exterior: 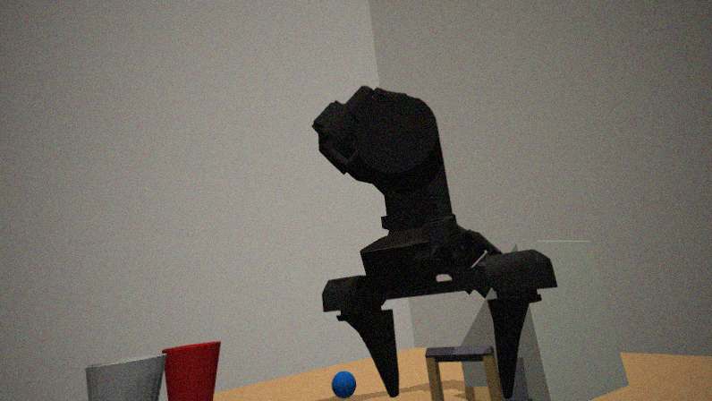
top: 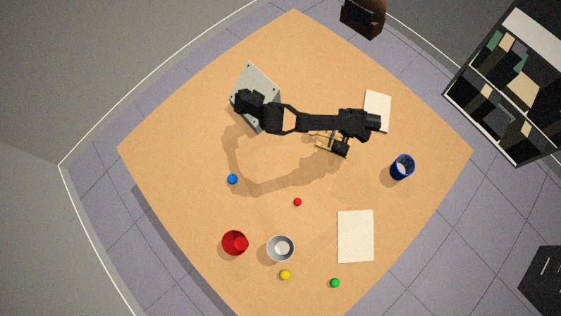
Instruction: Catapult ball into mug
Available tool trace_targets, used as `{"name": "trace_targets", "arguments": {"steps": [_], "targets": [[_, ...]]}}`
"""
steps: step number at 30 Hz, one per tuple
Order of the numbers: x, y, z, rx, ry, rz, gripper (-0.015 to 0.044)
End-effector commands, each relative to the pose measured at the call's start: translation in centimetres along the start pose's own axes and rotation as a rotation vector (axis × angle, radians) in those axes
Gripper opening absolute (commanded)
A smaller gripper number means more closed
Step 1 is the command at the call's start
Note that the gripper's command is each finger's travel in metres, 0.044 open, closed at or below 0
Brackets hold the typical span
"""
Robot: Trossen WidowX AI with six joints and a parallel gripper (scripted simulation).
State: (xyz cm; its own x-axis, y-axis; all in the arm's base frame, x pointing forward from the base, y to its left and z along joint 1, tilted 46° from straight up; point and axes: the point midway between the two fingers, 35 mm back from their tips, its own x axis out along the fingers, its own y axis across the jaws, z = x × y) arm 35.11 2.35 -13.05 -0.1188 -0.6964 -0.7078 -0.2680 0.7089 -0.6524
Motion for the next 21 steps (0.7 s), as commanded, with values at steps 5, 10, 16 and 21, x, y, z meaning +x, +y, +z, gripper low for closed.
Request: {"name": "trace_targets", "arguments": {"steps": [5, 10, 16, 21], "targets": [[1.7, 0.0, -0.3, -0.008, 0.009, -0.006, 0.0440], [2.5, 0.0, -0.3, -0.008, 0.009, -0.007, 0.0440], [3.5, -0.1, -0.3, -0.008, 0.010, -0.007, 0.0440], [4.3, -0.1, -0.4, -0.007, 0.010, -0.008, 0.0440]]}}
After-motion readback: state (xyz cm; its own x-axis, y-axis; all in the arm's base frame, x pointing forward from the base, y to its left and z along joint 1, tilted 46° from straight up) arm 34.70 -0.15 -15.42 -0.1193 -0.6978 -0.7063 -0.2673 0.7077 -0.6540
